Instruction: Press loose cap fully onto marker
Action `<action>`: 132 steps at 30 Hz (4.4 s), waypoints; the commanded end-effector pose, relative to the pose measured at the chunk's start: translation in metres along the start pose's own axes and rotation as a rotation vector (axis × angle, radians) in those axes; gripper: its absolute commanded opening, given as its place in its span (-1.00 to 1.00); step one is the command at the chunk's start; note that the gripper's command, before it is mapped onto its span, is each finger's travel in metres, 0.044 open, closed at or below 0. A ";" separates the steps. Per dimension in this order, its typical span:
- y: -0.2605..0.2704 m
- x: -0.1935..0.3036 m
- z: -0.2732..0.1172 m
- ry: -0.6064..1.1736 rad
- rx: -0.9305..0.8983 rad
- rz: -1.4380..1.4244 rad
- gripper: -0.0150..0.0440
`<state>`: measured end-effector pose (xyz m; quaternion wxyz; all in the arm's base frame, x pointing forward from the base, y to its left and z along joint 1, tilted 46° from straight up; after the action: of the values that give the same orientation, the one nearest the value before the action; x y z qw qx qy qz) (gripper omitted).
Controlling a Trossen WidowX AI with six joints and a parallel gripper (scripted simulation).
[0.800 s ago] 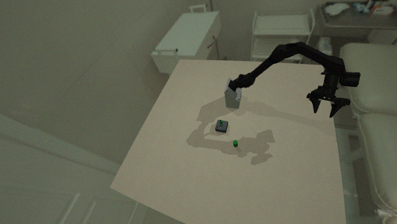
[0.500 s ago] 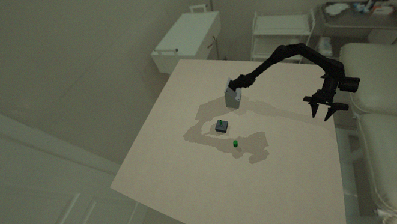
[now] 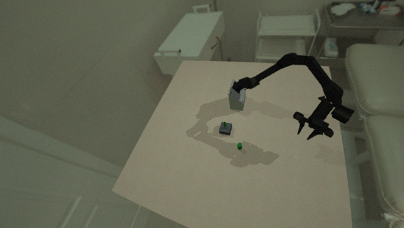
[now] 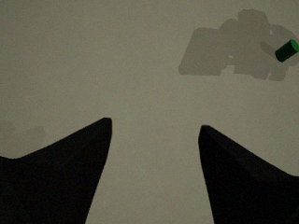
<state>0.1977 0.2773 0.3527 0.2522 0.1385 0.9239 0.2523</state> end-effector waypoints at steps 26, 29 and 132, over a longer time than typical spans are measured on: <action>-0.200 -0.105 0.164 0.590 -0.202 -0.886 0.30; -0.222 -0.111 0.169 0.587 -0.289 -0.941 0.30; -0.280 -0.074 0.246 0.445 -0.579 -1.106 -0.49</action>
<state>0.3524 0.1172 0.0427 0.1720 -0.4831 0.7859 0.3456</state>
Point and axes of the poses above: the point midway between the two fingers, 35 mm back from their tips, its own z axis out along the fingers, its own y axis across the jaws, x = y × z, the point moved 6 cm from there along -z, back along the fingers, and after that the axes turned 9 degrees about -z, right-handed, at the moved point
